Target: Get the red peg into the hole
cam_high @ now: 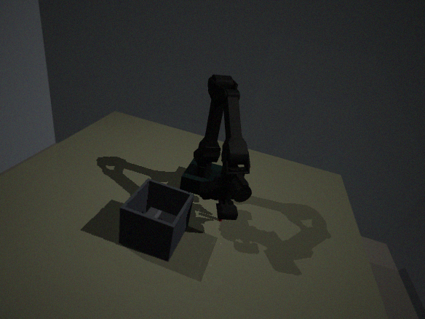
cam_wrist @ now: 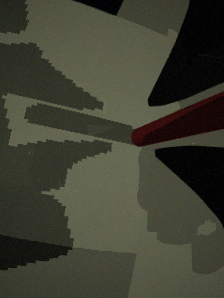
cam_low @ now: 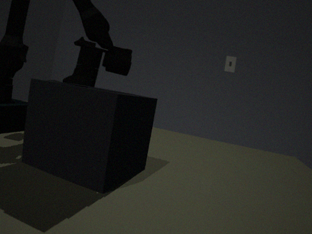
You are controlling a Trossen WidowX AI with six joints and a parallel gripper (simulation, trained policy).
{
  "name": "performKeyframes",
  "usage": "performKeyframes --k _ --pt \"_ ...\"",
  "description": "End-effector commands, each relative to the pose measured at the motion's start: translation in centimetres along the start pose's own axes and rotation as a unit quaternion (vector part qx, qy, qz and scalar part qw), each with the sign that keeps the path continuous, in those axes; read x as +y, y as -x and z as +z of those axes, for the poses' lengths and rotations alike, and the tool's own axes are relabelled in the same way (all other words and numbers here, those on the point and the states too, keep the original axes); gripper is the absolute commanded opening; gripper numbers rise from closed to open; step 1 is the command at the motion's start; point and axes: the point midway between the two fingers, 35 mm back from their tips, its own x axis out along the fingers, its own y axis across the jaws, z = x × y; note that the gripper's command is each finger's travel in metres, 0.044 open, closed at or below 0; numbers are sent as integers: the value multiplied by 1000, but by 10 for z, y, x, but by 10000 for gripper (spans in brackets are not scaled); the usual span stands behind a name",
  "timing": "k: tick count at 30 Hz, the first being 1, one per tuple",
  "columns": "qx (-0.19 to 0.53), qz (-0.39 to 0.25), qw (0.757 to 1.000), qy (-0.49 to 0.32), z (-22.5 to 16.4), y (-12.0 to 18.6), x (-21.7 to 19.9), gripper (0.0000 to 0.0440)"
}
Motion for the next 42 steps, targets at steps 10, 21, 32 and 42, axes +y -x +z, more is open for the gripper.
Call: performKeyframes --k 10,21,32,42 --pt "22 34 999 0 -6 10 15 6" --pt "45 92 995 -11 -9 47 33 0" --pt "44 155 987 -1 1 99 52 0" --pt "15 195 981 3 31 148 60 0"
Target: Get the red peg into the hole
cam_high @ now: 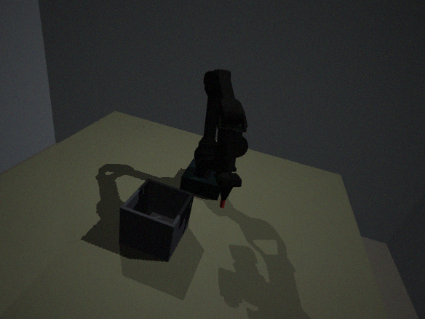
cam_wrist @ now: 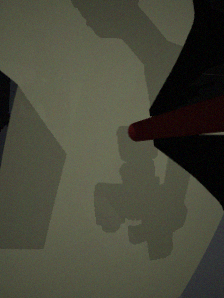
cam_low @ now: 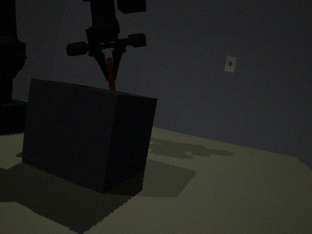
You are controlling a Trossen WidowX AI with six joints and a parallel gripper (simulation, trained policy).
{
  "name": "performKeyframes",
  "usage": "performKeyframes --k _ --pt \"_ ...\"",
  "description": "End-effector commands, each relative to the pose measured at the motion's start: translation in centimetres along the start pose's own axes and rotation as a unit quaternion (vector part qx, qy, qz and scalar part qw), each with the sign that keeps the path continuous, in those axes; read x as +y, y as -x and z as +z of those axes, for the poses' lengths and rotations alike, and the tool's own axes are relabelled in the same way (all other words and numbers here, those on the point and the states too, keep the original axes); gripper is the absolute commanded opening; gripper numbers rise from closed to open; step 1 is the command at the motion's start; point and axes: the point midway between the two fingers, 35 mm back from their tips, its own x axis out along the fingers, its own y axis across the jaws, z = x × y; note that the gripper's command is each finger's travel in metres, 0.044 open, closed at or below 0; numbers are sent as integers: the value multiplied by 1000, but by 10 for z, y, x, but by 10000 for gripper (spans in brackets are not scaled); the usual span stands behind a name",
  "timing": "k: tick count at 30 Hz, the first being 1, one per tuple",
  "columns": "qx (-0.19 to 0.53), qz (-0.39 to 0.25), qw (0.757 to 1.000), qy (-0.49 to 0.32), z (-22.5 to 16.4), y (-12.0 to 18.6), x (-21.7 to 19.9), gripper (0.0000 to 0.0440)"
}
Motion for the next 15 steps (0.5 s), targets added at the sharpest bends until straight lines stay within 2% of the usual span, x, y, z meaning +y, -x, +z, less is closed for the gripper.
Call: performKeyframes --k 1,15 --pt "-12 11 1000 1 11 14 7 0" --pt "-64 2 998 -12 65 37 11 0"
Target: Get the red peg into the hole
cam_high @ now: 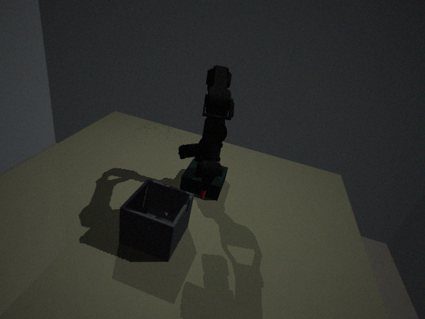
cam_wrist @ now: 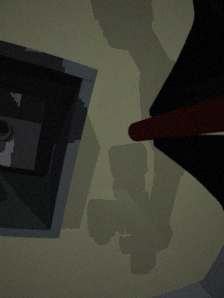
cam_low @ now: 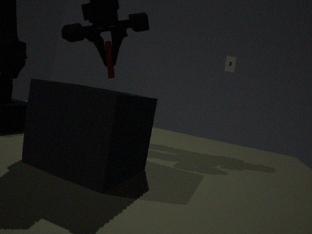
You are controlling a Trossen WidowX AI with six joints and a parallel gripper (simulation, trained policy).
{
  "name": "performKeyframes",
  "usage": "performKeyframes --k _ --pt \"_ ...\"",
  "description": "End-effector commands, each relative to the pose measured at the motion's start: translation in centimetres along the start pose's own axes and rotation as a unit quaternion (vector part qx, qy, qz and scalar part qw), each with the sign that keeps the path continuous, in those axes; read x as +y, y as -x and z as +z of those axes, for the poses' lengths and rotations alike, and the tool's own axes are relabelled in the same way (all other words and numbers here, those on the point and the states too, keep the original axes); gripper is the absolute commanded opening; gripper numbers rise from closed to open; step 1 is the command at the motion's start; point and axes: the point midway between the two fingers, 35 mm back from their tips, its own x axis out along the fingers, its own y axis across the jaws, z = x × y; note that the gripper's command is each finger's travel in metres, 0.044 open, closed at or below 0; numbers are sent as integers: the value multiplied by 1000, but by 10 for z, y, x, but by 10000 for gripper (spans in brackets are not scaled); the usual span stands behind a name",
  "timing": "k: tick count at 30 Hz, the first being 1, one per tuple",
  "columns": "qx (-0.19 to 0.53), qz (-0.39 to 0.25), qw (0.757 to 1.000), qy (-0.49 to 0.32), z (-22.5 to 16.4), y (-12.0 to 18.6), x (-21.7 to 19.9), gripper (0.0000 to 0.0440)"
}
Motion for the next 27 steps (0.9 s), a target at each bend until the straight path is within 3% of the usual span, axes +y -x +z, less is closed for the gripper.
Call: performKeyframes --k 1,27 --pt "-10 -5 1000 -2 11 2 1 0" --pt "-28 -62 998 -20 82 -15 -5 0"
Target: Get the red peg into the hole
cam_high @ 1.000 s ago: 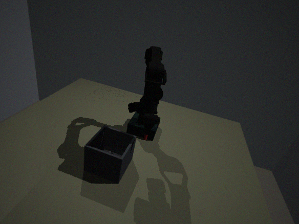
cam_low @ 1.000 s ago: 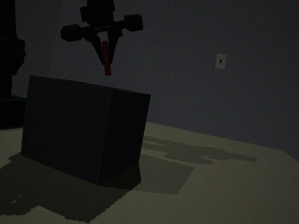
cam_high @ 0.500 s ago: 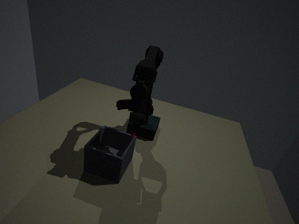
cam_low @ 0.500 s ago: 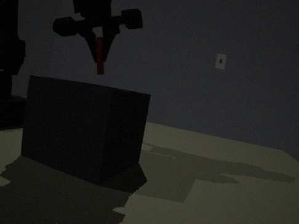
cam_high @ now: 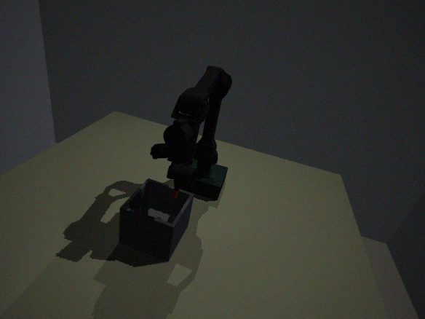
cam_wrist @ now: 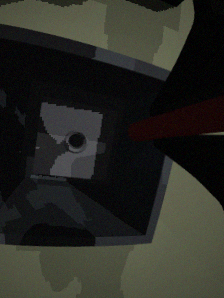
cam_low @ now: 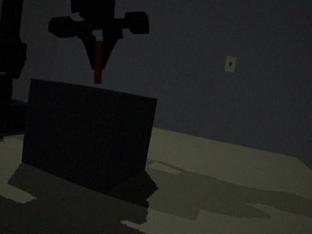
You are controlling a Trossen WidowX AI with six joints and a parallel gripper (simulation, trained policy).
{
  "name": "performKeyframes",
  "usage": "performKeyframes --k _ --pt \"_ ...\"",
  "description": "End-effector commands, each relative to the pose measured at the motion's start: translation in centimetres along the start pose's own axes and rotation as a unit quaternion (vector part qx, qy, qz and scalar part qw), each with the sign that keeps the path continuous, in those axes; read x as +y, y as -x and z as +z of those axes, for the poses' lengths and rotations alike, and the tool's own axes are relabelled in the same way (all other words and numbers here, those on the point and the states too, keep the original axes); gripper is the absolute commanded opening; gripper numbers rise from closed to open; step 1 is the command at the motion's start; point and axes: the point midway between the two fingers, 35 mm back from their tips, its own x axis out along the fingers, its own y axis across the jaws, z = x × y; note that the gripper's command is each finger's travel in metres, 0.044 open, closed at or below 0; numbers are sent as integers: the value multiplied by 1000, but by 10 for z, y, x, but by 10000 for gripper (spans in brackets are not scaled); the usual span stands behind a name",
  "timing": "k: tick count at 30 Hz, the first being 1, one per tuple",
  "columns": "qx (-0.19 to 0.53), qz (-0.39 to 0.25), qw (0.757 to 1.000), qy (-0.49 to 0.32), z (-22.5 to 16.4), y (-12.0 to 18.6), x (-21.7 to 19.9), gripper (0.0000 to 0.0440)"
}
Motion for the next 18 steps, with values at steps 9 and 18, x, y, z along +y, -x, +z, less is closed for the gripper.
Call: performKeyframes --k 9,18 --pt "6 -19 1000 0 21 -22 0 0" --pt "19 -27 999 2 29 -47 0 0"
